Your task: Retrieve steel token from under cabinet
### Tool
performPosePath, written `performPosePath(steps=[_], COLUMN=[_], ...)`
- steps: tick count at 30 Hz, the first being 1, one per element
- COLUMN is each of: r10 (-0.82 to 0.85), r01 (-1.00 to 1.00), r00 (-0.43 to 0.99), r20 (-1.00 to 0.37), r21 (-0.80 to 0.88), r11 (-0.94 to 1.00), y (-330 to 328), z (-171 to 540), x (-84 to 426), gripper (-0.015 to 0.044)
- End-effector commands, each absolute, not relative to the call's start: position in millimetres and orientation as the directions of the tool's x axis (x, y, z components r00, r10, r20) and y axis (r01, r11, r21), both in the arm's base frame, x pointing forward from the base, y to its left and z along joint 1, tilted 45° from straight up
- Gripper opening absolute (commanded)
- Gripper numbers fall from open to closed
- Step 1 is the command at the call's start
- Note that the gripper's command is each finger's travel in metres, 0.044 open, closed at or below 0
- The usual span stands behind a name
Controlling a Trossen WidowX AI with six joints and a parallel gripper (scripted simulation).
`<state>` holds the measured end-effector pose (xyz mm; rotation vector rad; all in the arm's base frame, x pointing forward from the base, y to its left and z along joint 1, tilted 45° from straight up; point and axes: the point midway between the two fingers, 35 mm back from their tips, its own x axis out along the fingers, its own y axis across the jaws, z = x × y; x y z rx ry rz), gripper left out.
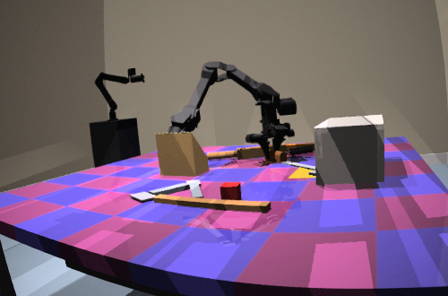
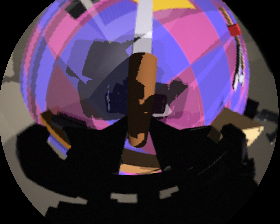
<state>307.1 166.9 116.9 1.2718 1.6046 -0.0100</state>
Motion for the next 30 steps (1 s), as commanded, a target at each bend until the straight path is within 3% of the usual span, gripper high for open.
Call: performPosePath(steps=[1,4,30], r10=[0.707,0.706,0.701], r01=[0.712,0.712,0.713], r00=[0.106,0.106,0.105], r20=[-0.7,-0.7,-0.705], r21=[0.55,0.549,0.545], r11=[0.438,0.438,0.441], y=[167,167,147], z=[117,118,100], x=[308,307,331], gripper=[0.0059,0.0,0.0])
